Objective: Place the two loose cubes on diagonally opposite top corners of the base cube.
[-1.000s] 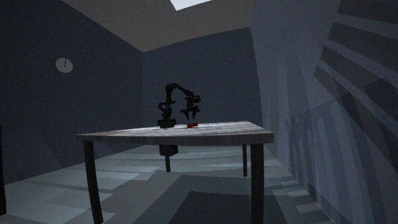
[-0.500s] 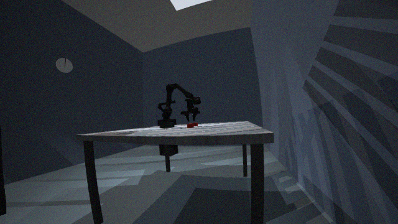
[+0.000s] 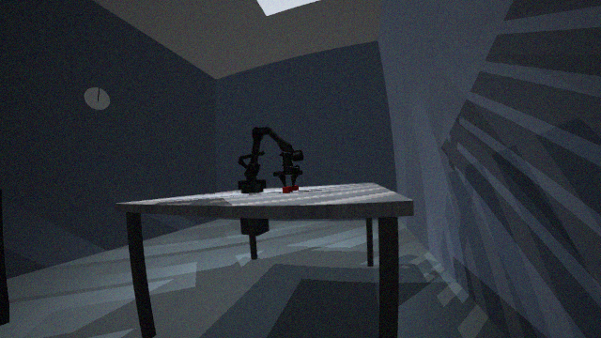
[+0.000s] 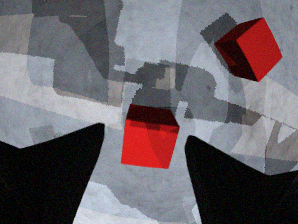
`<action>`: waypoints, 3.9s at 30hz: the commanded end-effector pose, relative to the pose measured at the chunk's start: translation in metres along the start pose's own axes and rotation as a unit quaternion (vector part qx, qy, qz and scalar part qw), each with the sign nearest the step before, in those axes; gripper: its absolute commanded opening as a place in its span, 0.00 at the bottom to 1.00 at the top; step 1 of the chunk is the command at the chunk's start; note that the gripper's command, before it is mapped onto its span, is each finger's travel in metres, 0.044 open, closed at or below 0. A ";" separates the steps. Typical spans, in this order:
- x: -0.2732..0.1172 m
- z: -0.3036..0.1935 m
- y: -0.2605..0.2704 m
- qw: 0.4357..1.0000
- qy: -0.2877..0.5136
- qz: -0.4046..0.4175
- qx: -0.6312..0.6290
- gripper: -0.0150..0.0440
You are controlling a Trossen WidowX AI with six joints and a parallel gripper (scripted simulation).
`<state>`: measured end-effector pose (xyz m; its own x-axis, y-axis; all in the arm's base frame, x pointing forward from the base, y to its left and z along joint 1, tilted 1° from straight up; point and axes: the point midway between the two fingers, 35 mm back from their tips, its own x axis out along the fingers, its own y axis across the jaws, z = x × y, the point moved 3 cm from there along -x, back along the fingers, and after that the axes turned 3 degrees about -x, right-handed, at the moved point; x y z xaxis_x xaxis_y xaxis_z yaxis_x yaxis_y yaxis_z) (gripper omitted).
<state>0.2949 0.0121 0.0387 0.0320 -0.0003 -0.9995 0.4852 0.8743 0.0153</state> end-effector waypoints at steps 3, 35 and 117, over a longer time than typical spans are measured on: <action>0.014 -0.005 -0.002 1.000 0.011 -0.004 -0.003 0.70; -0.039 0.002 0.002 1.000 0.011 -0.003 -0.003 0.43; -0.034 -0.058 0.112 0.868 0.011 0.008 -0.497 0.43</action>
<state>0.3015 0.1372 0.0870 0.0363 0.0231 -0.9991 -0.5033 0.8641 0.0017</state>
